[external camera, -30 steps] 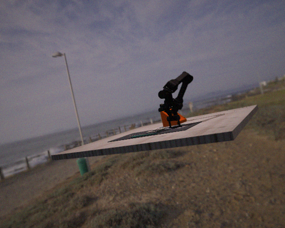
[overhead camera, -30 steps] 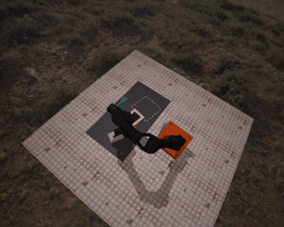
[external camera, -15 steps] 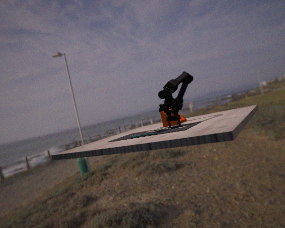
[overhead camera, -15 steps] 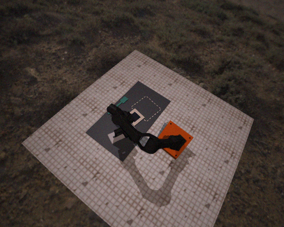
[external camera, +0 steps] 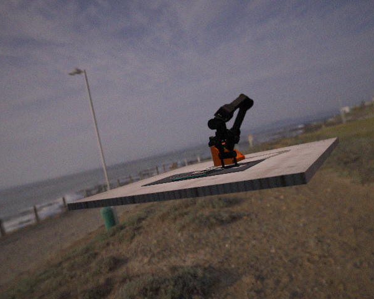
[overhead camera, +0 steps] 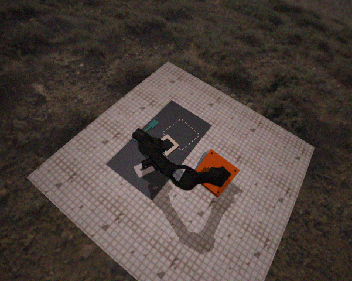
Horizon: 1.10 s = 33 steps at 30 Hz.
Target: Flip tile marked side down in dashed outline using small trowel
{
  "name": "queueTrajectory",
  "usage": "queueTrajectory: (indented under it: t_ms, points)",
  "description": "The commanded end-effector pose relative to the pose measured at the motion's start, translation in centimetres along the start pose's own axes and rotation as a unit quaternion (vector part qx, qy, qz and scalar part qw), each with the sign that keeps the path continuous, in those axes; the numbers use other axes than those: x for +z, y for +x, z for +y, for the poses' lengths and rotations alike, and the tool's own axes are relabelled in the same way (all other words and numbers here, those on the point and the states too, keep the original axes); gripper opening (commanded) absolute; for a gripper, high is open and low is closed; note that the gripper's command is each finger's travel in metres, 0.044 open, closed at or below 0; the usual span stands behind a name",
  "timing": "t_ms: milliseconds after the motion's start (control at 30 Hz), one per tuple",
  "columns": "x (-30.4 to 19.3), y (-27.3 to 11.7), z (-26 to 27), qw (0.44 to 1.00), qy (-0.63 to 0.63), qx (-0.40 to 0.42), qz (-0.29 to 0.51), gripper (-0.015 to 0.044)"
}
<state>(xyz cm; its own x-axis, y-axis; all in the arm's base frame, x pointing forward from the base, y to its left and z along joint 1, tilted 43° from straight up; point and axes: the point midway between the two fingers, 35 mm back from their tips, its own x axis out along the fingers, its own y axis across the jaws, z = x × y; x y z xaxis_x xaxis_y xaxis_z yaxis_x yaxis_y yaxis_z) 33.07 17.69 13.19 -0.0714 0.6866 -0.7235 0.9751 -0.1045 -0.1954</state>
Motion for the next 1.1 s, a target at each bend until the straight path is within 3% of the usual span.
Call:
queueTrajectory:
  t_ms: [0, 167, 733, 1067]
  points:
    - [0.0, -0.2, 0.0, 1.000, -0.002, 0.001, 0.000, 0.0270]
    - [0.1, -4.2, -0.3, 1.000, -0.002, 0.000, 0.000, 0.0270]
    - [-0.4, -6.6, -1.2, 0.999, -0.026, 0.017, 0.014, 0.0300]
    - [-0.1, -5.8, -1.7, 0.986, -0.159, 0.039, -0.017, 0.0300]
